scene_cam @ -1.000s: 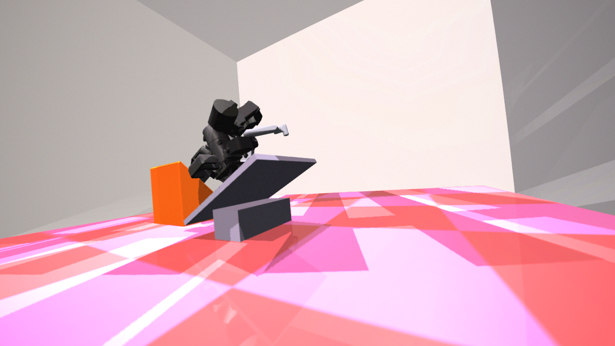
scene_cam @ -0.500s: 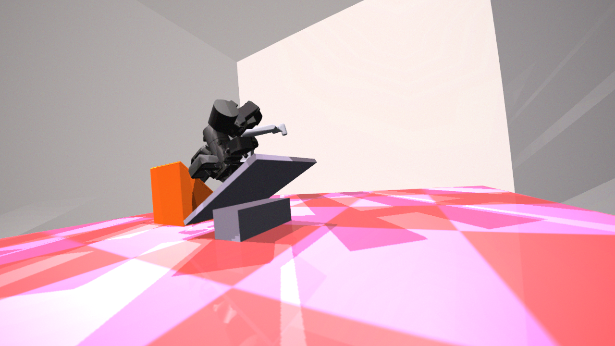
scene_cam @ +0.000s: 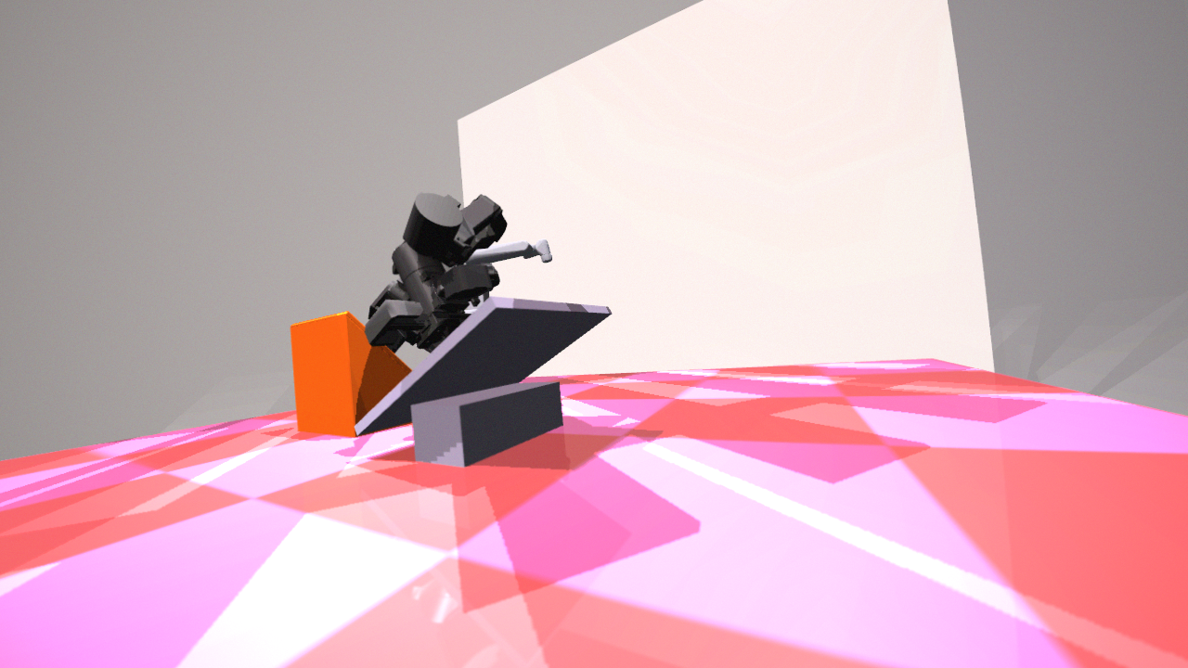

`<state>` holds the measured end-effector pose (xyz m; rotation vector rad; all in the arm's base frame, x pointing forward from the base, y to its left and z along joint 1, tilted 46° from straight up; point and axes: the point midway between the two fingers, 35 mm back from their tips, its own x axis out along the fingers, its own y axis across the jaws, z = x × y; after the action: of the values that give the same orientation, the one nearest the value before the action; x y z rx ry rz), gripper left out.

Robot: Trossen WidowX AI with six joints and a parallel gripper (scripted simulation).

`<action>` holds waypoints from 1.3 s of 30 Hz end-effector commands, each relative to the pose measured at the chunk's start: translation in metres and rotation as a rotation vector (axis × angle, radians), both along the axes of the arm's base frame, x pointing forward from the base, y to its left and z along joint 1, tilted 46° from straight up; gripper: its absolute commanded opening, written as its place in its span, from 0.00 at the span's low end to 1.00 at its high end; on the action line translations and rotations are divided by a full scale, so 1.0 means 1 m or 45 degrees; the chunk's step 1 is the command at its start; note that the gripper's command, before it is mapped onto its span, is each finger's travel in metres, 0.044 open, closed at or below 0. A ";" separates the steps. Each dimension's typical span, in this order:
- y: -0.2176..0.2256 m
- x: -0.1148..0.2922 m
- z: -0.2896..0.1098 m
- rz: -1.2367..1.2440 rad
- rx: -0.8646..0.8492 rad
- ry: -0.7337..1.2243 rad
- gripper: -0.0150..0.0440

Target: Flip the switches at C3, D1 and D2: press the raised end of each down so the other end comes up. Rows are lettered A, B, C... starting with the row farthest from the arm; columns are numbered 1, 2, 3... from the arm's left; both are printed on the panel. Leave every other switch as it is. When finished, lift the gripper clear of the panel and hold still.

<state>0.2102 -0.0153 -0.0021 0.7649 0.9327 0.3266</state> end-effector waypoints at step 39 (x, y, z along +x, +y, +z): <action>-0.036 -0.033 0.037 0.019 -0.003 0.032 0.25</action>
<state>0.1823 -0.0449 0.0244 0.7731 0.9672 0.3252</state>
